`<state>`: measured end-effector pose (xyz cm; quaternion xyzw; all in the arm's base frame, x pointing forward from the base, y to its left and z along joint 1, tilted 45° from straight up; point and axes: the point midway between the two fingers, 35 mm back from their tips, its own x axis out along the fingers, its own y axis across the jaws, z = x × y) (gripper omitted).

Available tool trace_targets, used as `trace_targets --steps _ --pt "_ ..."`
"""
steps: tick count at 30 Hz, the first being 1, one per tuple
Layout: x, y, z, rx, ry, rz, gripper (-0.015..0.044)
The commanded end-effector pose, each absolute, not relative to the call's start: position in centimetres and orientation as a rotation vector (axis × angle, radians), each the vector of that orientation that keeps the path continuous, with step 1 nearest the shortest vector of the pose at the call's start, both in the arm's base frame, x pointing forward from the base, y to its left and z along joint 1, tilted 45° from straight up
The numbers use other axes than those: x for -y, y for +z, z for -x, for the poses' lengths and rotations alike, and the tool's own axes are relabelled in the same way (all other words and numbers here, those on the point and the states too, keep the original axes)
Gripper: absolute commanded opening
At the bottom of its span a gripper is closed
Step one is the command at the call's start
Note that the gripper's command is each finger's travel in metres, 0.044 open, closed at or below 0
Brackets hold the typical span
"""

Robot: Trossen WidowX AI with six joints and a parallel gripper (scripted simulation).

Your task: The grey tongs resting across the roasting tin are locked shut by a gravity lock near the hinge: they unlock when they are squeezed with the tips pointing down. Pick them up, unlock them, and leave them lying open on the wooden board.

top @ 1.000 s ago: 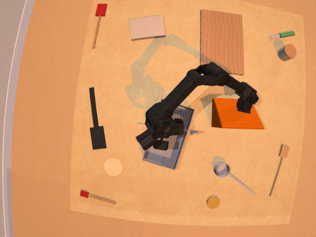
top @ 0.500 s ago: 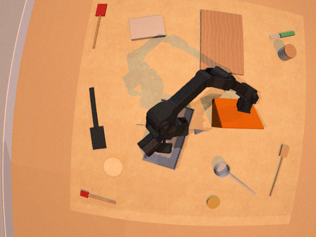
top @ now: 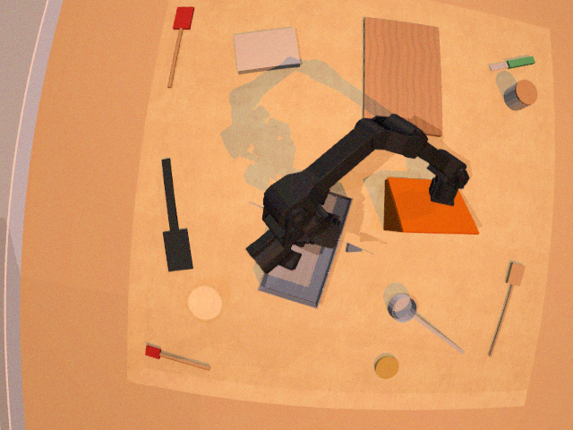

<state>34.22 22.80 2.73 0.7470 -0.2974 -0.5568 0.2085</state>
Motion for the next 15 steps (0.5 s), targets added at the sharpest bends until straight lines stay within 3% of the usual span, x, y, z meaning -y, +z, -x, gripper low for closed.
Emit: trace_targets --steps 1,15 --pt "-22.3 3.7 -34.5 0.993 -1.522 -2.21 -0.015" --pt "-20.4 6.1 -35.4 1.545 -1.369 -2.551 -0.015"
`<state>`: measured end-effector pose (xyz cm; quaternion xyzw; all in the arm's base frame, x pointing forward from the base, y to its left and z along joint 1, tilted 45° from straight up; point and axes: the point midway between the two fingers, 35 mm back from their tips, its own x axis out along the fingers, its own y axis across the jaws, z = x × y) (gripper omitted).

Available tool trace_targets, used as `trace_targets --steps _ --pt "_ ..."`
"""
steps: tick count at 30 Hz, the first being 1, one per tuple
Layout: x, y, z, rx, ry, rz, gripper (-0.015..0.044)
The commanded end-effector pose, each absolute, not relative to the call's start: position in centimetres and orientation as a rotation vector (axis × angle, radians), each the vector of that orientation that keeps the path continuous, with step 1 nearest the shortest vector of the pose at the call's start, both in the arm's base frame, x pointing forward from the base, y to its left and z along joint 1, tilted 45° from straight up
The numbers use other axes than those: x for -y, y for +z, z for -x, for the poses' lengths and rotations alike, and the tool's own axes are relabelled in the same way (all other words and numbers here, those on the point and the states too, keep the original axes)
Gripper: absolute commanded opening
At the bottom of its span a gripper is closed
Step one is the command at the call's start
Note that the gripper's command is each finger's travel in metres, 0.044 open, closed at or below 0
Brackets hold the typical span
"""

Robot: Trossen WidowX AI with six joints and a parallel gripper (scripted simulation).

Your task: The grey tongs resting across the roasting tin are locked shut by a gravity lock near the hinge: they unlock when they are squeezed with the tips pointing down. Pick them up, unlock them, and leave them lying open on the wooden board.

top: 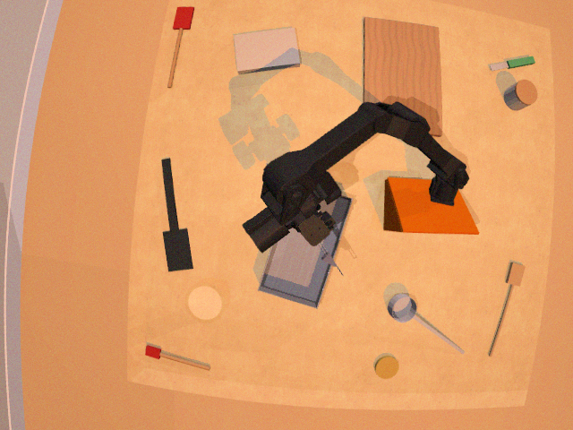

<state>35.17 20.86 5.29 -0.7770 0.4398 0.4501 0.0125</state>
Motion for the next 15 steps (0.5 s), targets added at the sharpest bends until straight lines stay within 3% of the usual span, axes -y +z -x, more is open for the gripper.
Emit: trace_targets --steps 1,15 --pt "-20.2 6.2 -35.4 -1.424 1.214 2.308 -0.015" --pt "-18.2 8.5 -36.0 -1.514 0.707 1.933 -0.015"
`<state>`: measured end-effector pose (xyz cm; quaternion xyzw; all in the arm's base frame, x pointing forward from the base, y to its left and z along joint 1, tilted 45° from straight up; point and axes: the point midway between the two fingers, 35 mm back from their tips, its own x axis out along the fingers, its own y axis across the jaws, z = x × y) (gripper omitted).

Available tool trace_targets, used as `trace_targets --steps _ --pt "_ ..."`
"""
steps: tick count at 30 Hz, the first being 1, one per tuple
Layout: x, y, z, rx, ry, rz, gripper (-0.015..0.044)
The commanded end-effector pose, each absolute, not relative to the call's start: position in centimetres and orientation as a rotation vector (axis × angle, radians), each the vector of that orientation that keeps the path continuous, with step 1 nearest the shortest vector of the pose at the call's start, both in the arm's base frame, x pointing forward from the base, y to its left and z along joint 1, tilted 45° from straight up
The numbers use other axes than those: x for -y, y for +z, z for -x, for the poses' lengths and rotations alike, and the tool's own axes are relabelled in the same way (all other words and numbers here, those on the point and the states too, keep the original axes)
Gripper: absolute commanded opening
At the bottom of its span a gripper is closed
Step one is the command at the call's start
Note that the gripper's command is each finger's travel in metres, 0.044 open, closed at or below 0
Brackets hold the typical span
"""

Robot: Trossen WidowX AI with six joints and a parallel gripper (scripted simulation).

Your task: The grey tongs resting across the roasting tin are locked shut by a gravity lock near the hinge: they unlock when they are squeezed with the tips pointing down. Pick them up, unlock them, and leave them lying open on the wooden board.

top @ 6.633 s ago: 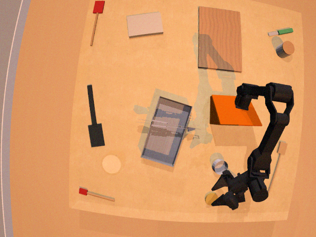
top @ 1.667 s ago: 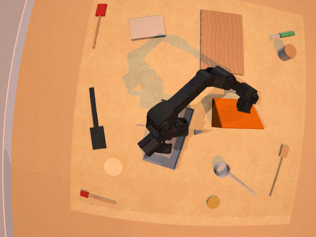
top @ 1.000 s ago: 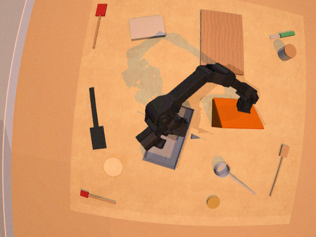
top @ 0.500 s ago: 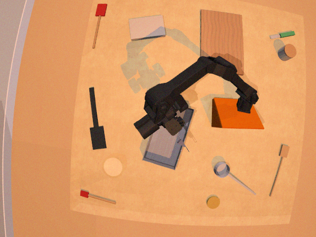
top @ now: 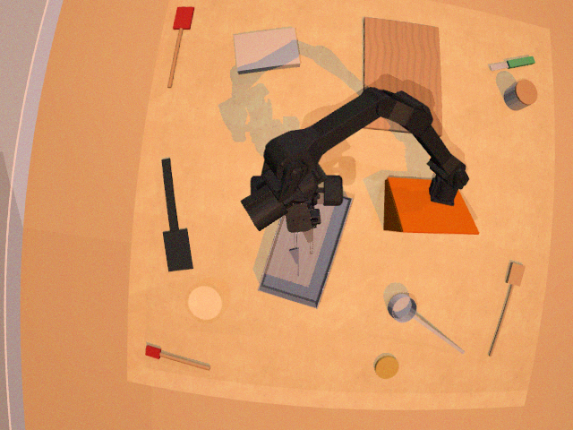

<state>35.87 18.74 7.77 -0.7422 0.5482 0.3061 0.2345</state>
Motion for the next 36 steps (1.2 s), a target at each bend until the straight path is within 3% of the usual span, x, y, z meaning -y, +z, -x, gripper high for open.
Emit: trace_targets --steps 1,36 --pt "-18.1 8.7 -36.0 -1.517 0.672 1.905 -0.015" --pt "-12.7 14.1 -36.4 -1.345 -0.364 0.841 -0.015"
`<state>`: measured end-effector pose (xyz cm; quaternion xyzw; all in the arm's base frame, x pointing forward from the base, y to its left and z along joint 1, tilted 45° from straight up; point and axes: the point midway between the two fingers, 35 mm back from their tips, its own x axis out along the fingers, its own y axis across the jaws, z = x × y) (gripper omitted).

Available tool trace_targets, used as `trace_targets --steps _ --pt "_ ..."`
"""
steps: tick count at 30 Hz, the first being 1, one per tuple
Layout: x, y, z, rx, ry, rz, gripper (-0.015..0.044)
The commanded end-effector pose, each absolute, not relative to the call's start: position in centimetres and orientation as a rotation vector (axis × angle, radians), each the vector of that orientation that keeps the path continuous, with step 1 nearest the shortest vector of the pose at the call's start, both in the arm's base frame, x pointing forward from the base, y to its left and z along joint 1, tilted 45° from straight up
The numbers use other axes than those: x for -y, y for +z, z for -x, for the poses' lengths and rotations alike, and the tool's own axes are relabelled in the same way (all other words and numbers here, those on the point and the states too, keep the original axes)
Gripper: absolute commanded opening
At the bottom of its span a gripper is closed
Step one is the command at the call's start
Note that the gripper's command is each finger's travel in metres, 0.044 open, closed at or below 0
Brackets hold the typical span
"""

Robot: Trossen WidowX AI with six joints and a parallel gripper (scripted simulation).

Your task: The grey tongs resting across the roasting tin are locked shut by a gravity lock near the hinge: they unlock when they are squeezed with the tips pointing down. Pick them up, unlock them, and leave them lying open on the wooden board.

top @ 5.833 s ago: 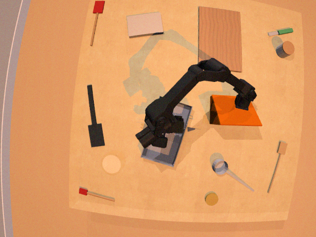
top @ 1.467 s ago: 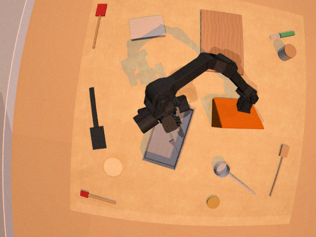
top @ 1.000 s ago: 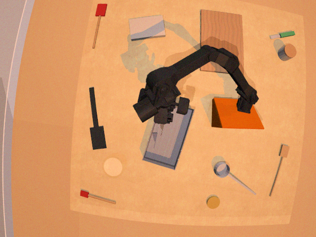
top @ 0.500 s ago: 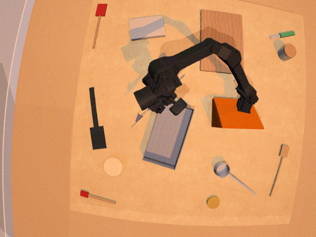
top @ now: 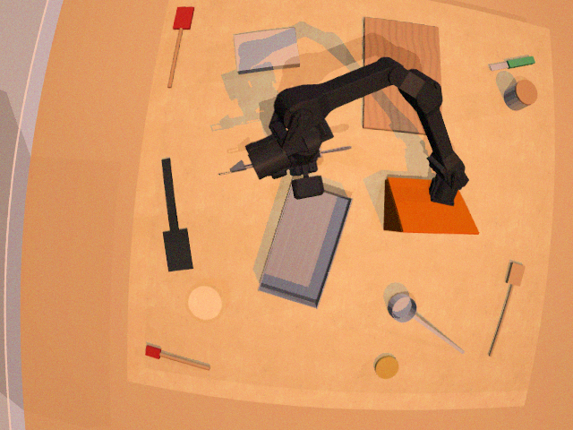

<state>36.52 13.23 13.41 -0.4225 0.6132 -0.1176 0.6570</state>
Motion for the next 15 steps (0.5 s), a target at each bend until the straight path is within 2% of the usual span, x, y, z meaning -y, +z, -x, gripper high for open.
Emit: trace_targets --steps 1,15 --pt "-12.5 14.3 -36.4 -1.334 -0.389 0.809 -0.015" --pt "-10.3 16.3 -36.2 -1.144 -0.715 0.36 -0.015"
